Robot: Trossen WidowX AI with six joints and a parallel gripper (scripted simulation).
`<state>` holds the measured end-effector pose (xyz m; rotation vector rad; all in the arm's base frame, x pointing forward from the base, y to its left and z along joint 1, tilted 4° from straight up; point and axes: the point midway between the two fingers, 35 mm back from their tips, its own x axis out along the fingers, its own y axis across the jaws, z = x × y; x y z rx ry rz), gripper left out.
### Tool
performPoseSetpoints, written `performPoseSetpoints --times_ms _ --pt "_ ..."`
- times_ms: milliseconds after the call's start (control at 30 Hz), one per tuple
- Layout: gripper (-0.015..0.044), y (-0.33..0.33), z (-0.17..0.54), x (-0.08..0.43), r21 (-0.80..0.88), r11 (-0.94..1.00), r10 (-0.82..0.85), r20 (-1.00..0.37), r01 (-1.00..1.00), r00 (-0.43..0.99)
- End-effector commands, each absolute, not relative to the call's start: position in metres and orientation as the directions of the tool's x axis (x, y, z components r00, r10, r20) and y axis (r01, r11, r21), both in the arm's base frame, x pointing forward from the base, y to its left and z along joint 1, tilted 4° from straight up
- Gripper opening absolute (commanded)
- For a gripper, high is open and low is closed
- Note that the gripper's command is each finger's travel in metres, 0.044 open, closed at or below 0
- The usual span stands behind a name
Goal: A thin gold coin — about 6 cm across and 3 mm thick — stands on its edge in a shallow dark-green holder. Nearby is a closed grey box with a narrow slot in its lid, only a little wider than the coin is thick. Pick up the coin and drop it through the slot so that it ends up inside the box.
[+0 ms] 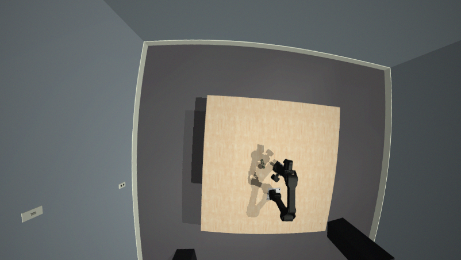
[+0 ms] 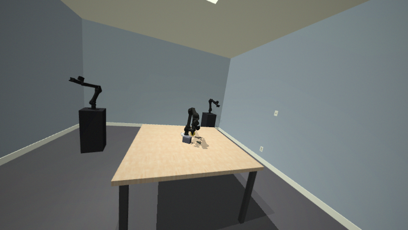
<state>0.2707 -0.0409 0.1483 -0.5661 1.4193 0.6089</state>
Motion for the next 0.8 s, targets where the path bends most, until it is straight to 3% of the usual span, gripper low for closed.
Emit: performPoseSetpoints --times_ms 0,767 --pt "0.0000 -0.050 0.147 0.265 0.002 0.724 0.054 -0.997 -0.690 0.054" --pt "0.0005 -0.095 0.143 0.239 0.001 0.724 0.050 -0.997 -0.689 0.051"
